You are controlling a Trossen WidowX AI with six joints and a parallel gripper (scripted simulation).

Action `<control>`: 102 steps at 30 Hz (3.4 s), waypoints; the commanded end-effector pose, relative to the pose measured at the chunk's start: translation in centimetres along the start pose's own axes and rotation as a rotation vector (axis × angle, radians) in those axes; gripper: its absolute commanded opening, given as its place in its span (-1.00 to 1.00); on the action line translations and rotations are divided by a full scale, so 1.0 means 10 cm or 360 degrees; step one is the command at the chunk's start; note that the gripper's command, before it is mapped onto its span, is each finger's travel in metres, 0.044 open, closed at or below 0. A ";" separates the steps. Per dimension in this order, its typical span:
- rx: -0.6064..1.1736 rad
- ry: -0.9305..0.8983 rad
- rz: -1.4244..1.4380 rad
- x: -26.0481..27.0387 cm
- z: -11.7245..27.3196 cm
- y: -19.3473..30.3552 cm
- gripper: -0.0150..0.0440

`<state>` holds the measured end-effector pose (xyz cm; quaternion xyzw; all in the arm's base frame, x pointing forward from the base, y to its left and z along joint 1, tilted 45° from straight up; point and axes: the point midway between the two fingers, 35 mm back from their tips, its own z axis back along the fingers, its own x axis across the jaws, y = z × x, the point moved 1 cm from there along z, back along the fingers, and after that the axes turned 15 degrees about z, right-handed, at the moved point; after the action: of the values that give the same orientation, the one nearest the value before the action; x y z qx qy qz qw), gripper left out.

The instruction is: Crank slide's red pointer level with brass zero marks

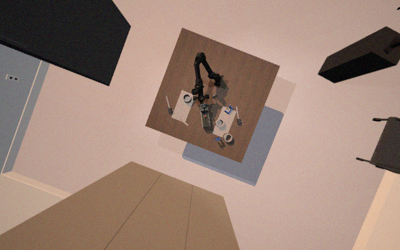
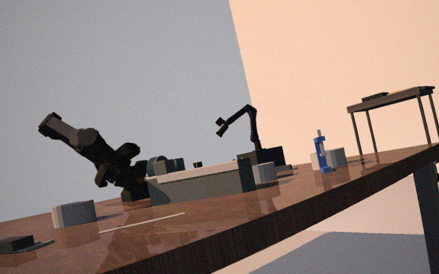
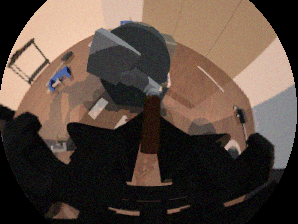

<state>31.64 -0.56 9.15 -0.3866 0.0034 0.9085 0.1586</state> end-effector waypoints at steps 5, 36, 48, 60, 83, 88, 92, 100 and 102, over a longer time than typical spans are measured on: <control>0.0015 -0.0019 0.0002 0.10 -0.07 0.04 -0.49; 0.0015 -0.0020 0.0002 0.21 -0.10 0.04 -0.49; 0.0015 -0.0020 0.0001 0.23 -0.10 0.04 -0.49; 0.0015 -0.0020 0.0001 0.25 -0.10 0.04 -0.49; 0.0015 -0.0021 0.0001 0.27 -0.10 0.03 -0.49; 0.0015 -0.0021 0.0001 0.28 -0.10 0.03 -0.49; 0.0015 -0.0021 0.0001 0.28 -0.10 0.03 -0.49; 0.0015 -0.0021 0.0001 0.29 -0.10 0.03 -0.49; 0.0015 -0.0021 0.0001 0.29 -0.10 0.02 -0.49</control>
<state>30.82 -0.40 7.07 -0.3910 0.0095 0.9056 0.1641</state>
